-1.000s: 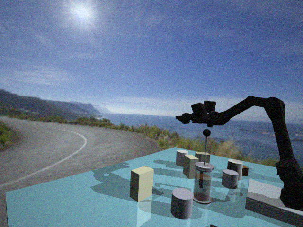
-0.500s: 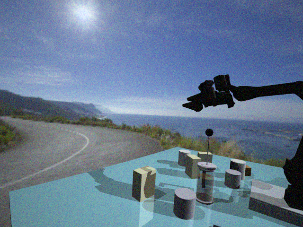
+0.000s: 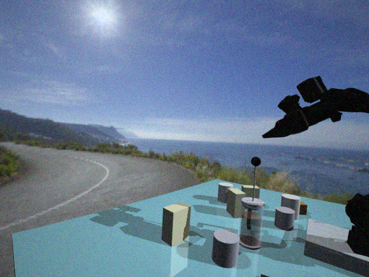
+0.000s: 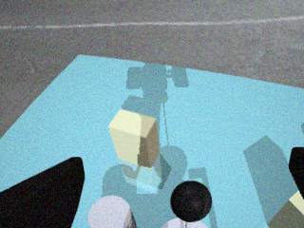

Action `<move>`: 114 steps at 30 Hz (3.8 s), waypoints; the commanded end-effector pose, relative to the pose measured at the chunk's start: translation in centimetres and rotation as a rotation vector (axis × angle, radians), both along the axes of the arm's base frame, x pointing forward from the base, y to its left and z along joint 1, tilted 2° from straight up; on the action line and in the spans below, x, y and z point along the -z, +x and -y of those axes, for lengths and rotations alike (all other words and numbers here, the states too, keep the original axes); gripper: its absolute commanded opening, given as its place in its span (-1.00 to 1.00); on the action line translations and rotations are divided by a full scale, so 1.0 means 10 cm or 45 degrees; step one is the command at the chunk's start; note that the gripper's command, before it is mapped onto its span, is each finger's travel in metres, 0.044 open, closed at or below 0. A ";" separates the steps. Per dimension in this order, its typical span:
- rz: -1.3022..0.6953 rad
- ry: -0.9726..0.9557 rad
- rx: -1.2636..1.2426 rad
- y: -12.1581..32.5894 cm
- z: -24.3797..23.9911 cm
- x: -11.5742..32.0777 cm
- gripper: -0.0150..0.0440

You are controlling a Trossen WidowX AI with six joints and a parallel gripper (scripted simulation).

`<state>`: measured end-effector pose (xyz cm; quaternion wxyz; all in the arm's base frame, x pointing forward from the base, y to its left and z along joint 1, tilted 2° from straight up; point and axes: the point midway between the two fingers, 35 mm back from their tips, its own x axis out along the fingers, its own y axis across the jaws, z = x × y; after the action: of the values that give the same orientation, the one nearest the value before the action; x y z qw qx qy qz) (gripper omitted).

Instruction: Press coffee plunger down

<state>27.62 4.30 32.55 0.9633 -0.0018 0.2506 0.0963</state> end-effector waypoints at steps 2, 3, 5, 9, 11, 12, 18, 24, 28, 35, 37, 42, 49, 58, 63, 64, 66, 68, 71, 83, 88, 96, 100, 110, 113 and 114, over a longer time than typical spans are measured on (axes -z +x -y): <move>-0.046 -0.044 0.032 -0.07 0.04 0.37 1.00; -0.046 -0.044 0.034 -0.07 0.05 0.47 1.00; -0.046 -0.044 0.037 -0.07 0.05 0.60 1.00; -0.046 -0.044 0.037 -0.08 0.05 0.58 1.00; -0.046 -0.044 0.037 -0.07 0.05 0.59 1.00; -0.046 -0.044 0.037 -0.07 0.05 0.59 1.00; -0.045 -0.044 0.037 0.01 0.04 0.63 1.00; -0.045 -0.044 0.037 0.09 0.02 0.68 1.00; -0.044 -0.044 0.037 0.14 0.02 0.71 1.00; -0.043 -0.044 0.038 0.23 0.00 0.78 1.00; -0.043 -0.044 0.038 0.25 0.00 0.79 1.00; -0.043 -0.044 0.038 0.26 -0.01 0.80 0.73; -0.043 -0.044 0.038 0.26 -0.01 0.80 0.11; -0.043 -0.044 0.038 0.26 -0.01 0.80 -0.07; -0.043 -0.044 0.038 0.26 -0.01 0.82 -0.07; -0.043 -0.044 0.038 0.26 -0.01 0.83 -0.07; -0.043 -0.044 0.038 0.27 -0.01 0.86 -0.07; -0.042 -0.044 0.038 0.28 -0.01 0.89 -0.07; -0.042 -0.044 0.038 0.28 -0.01 0.94 -0.07; -0.042 -0.043 0.038 0.32 -0.02 1.13 -0.07; -0.042 -0.043 0.038 0.33 -0.02 1.21 -0.07; -0.042 -0.043 0.038 0.34 -0.03 1.35 -0.07; -0.042 -0.043 0.038 0.35 -0.03 1.41 -0.07; -0.041 -0.043 0.038 0.36 -0.04 1.58 -0.07; -0.041 -0.043 0.038 0.36 -0.04 1.63 -0.07; -0.041 -0.043 0.038 0.36 -0.04 1.64 -0.07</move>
<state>31.64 4.78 19.51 0.9711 -0.0121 0.2241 0.0810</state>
